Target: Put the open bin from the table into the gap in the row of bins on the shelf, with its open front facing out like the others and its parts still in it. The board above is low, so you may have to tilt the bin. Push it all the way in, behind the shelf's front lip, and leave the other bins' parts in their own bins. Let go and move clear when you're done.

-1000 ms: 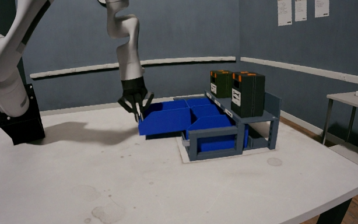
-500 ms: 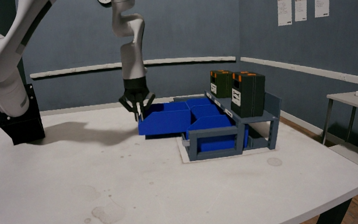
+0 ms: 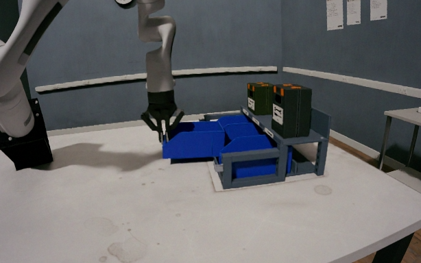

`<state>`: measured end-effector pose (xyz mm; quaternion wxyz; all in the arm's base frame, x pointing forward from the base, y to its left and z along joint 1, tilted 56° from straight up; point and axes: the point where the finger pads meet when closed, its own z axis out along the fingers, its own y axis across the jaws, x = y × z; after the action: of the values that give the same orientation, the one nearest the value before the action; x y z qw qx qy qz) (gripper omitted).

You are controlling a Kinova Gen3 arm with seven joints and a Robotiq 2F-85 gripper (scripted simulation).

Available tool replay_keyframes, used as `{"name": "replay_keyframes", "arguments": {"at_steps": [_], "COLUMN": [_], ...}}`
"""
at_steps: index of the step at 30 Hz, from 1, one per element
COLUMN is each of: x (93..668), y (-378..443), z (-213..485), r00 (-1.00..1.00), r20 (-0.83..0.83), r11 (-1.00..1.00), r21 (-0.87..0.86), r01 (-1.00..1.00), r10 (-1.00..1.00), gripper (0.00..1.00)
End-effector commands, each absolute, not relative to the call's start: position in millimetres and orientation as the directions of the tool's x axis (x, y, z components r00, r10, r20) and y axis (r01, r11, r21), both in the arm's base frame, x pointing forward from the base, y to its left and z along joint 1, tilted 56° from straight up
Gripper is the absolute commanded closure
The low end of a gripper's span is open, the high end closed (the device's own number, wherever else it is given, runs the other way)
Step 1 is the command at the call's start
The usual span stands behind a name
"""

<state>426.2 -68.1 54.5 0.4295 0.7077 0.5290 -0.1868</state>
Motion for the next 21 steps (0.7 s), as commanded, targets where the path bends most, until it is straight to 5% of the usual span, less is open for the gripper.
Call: {"name": "replay_keyframes", "arguments": {"at_steps": [1, 21], "x": [426.8, 439.0], "y": [-66.9, -68.7], "z": [54.8, 60.3], "r00": [0.370, 0.370], "r20": [-0.717, -0.718], "r11": [-0.070, -0.071], "r21": [0.411, 0.411], "r01": [0.909, 0.909], "r10": [0.590, 0.590], "gripper": [0.90, 0.90]}}
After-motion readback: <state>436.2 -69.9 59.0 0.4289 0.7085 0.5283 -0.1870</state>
